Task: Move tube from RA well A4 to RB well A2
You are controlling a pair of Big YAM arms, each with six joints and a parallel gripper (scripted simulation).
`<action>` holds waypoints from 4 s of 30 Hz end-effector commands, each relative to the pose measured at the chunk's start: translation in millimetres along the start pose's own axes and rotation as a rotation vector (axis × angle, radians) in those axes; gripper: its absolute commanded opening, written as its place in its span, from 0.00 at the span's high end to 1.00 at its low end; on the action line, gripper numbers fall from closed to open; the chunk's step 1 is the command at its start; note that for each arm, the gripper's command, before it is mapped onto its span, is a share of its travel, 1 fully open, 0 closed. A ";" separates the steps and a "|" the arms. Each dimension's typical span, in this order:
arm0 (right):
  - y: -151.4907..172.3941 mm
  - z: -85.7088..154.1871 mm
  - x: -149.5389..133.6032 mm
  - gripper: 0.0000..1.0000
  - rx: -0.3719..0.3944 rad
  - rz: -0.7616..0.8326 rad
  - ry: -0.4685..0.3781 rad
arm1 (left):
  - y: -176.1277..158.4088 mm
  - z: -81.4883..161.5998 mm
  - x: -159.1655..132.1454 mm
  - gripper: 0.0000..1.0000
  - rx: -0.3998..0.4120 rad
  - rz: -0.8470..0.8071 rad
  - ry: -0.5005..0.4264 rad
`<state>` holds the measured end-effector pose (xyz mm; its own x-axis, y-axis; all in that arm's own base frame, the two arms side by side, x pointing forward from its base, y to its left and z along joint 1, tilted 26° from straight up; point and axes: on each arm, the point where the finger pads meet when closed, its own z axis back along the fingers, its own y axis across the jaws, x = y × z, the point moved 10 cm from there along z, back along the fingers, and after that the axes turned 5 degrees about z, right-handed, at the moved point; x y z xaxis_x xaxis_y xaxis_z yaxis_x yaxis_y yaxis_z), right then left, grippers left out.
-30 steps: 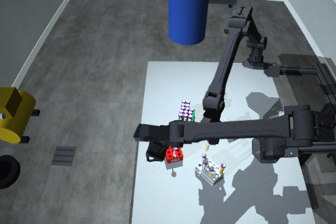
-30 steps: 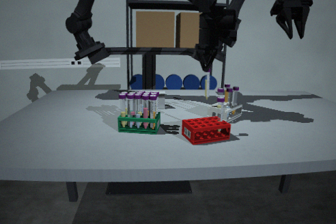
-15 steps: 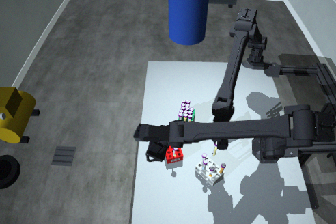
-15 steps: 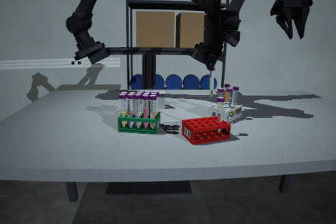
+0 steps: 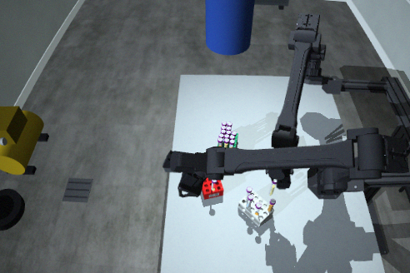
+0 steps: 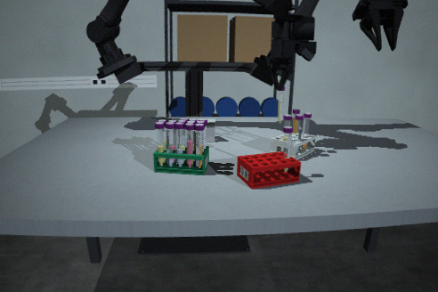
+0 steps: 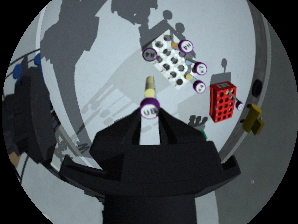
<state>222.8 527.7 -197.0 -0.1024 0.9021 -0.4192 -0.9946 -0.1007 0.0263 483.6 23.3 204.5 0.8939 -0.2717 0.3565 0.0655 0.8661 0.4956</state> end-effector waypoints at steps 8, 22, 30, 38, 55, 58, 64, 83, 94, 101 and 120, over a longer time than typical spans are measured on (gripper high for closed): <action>-9.3 0.0 23.0 1.00 -0.001 -0.034 -0.013 | 6.0 7.7 12.6 0.70 0.008 0.013 -0.032; -25.0 0.2 34.9 1.00 -0.003 -0.017 -0.012 | 6.0 7.7 12.6 0.70 0.008 0.013 -0.032; -30.1 0.1 42.2 1.00 -0.005 -0.014 -0.013 | 6.0 7.7 12.6 0.70 0.008 0.013 -0.032; -29.3 8.8 44.7 1.00 -0.012 -0.016 -0.023 | 6.0 7.7 12.6 0.70 0.008 0.013 -0.032; -36.8 -0.1 45.3 1.00 -0.004 -0.020 -0.013 | 6.0 7.7 12.6 0.70 0.008 0.013 -0.032; -37.0 0.0 44.0 1.00 -0.004 -0.019 -0.013 | 6.0 7.7 12.6 0.70 0.008 0.013 -0.032; -25.1 -19.6 32.3 1.00 0.013 -0.008 0.024 | 6.0 7.7 12.6 0.70 0.008 0.013 -0.032; -32.2 -10.8 38.4 1.00 -0.003 -0.016 -0.010 | 6.0 7.7 12.6 0.70 0.008 0.013 -0.032; -27.5 -22.5 32.9 1.00 0.006 -0.012 0.009 | 6.0 7.7 12.6 0.70 0.008 0.013 -0.032; -29.1 -22.5 33.1 1.00 0.005 -0.015 0.005 | 6.0 7.7 12.6 0.70 0.008 0.013 -0.032; -26.7 -31.8 29.3 1.00 0.010 -0.013 0.016 | 6.0 7.7 12.6 0.70 0.008 0.013 -0.032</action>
<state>242.2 553.7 -223.1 -0.0909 0.9020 -0.4220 -0.9957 -0.0894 0.0235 483.6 23.3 204.5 0.8939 -0.2717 0.3565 0.0655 0.8661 0.4956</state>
